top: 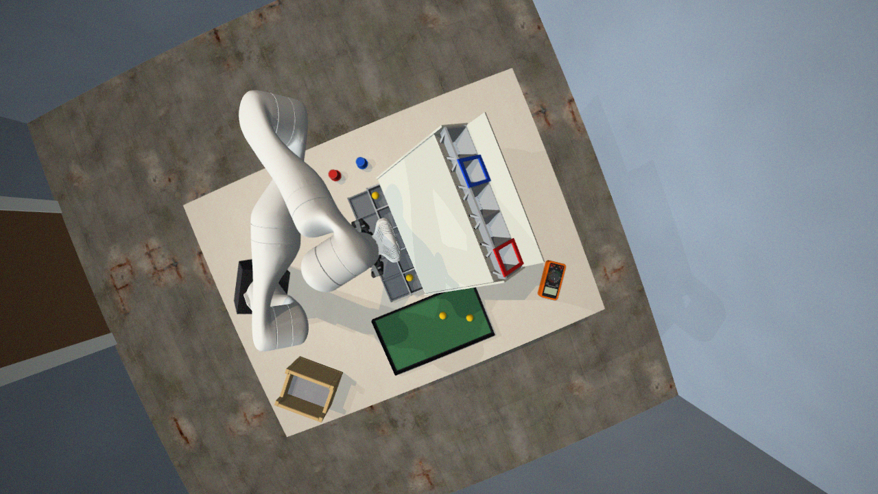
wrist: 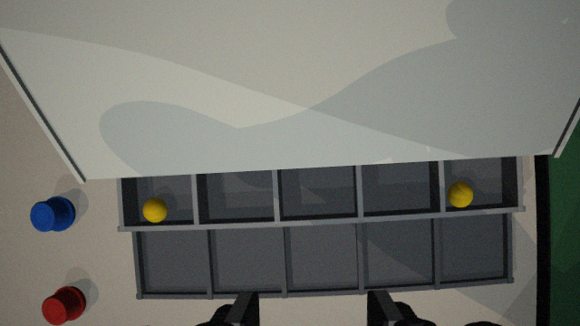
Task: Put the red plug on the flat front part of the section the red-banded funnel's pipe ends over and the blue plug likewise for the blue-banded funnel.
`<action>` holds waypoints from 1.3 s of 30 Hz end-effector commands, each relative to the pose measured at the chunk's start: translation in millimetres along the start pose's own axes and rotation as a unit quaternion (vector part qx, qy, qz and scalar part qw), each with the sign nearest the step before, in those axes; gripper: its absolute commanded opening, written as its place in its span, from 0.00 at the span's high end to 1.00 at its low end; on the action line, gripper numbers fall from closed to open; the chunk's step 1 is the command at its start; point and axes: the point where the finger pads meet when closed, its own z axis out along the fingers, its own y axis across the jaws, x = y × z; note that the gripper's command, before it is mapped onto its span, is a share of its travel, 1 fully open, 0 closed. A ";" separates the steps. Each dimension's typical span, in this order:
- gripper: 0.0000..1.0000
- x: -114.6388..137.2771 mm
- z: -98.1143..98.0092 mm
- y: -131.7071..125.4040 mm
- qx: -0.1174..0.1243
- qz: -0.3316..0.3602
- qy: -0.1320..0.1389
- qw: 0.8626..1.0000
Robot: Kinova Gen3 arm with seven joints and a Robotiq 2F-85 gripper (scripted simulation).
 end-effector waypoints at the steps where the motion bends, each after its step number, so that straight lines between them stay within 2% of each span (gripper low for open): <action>1: 0.50 0.1 -0.3 0.0 0.000 0.000 0.000 1.000; 35: 0.50 0.1 -0.3 0.0 0.000 0.000 0.000 1.000; 36: 0.50 -3.2 35.9 59.8 0.000 0.000 0.000 1.000; 39: 0.50 -4.5 41.4 68.6 0.000 0.000 0.000 1.000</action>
